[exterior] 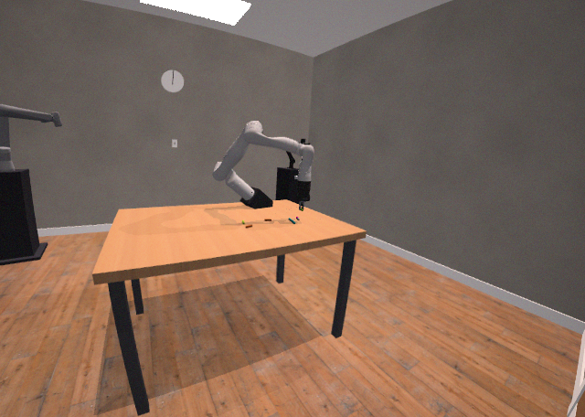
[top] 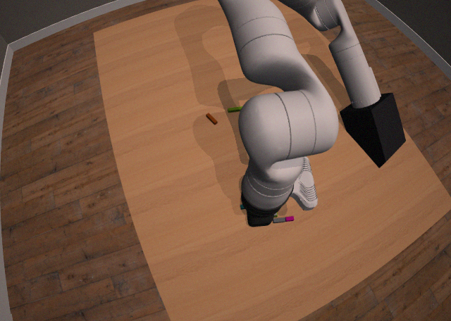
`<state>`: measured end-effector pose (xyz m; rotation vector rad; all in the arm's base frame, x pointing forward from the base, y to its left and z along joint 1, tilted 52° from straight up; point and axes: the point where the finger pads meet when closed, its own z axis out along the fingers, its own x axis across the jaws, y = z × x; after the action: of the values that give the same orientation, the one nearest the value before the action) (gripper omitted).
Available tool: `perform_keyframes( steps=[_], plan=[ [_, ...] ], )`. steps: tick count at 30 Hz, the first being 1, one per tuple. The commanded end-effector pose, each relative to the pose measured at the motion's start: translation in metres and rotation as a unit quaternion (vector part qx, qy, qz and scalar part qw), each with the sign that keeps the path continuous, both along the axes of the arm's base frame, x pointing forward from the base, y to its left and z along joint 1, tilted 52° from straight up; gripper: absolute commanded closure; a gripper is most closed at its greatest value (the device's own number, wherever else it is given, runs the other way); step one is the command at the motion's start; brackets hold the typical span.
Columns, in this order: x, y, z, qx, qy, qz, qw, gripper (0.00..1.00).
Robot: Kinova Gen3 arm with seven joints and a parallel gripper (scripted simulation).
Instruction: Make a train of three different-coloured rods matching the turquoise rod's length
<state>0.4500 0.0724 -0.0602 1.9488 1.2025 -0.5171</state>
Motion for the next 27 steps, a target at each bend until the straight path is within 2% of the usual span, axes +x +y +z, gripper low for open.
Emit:
perform_keyframes(
  steps=[1, 10, 27],
  plan=[
    [-0.002, -0.012, -0.008, -0.003, 0.003, -0.003, 1.0, 0.76],
    [0.0, -0.04, -0.03, -0.003, 0.003, -0.003, 1.0, 0.76],
    [0.0, -0.048, -0.035, -0.003, 0.003, -0.003, 1.0, 0.76]
  ],
)
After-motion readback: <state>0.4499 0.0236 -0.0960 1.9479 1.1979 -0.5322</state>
